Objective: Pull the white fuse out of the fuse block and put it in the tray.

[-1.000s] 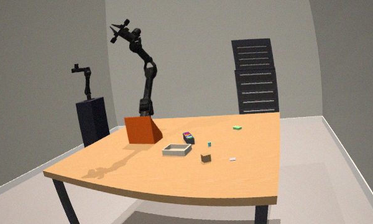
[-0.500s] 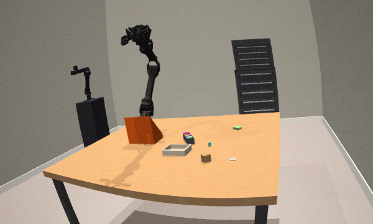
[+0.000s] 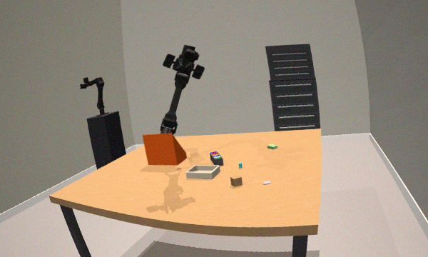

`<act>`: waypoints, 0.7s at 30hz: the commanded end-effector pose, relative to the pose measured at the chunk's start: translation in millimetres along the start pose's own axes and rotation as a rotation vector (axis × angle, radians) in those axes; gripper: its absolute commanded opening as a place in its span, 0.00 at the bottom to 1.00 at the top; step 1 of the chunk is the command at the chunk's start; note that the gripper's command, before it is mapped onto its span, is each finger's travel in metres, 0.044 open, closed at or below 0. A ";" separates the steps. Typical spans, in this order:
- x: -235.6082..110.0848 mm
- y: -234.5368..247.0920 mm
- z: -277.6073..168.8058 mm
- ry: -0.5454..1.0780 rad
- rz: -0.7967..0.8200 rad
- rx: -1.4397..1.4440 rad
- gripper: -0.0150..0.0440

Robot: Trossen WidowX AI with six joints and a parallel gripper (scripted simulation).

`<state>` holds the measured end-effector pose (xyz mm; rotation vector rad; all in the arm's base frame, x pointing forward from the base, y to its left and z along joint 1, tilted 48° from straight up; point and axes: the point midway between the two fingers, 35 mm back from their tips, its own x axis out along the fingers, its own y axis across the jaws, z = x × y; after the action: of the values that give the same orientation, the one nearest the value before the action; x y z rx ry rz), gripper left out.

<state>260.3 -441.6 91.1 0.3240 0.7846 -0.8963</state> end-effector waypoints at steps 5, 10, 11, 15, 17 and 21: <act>6.1 116.8 -78.6 0.226 0.357 -0.332 0.38; -11.5 182.6 -133.6 0.349 0.602 -0.525 0.38; -16.7 194.2 -144.8 0.372 0.651 -0.560 0.38; -43.0 235.4 -191.2 0.461 0.856 -0.694 0.38; -59.4 252.8 -214.8 0.505 0.964 -0.755 0.38; -96.2 280.2 -259.2 0.587 1.177 -0.855 0.38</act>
<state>337.5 -120.4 -28.6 0.2016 1.2062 0.4882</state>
